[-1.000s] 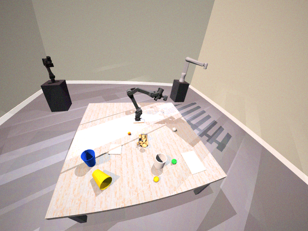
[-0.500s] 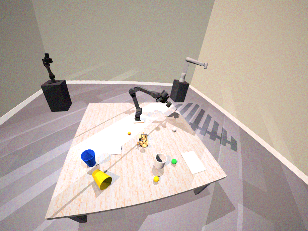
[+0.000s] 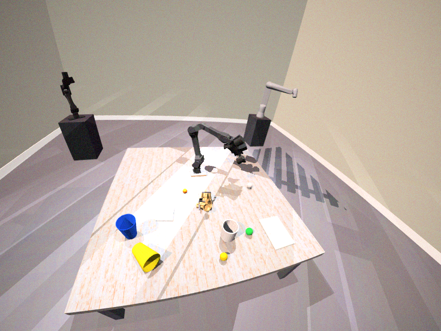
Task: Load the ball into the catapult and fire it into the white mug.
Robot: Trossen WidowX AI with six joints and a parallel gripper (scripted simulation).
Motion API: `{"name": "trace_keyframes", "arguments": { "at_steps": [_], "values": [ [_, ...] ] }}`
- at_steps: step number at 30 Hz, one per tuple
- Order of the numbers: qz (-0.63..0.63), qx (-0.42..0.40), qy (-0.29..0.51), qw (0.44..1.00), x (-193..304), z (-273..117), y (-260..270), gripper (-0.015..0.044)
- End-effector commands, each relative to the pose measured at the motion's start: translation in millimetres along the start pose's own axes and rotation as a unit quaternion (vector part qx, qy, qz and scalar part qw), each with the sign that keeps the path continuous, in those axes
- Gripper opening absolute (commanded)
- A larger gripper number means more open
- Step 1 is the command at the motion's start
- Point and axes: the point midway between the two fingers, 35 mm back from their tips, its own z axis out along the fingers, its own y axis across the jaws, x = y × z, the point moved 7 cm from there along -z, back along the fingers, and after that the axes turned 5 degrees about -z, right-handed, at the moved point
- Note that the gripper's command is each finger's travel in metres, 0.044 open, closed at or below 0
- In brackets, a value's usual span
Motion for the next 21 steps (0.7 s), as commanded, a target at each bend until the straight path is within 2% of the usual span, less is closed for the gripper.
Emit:
{"name": "trace_keyframes", "arguments": {
  "at_steps": [1,11,21],
  "values": [
    [0.056,0.049,0.025,0.997,5,-7,-29,0.0440],
    [0.184,0.151,0.076,0.968,24,-36,-87,0.0440],
    [0.310,0.238,0.124,0.912,52,-75,-135,0.0440]
  ]
}}
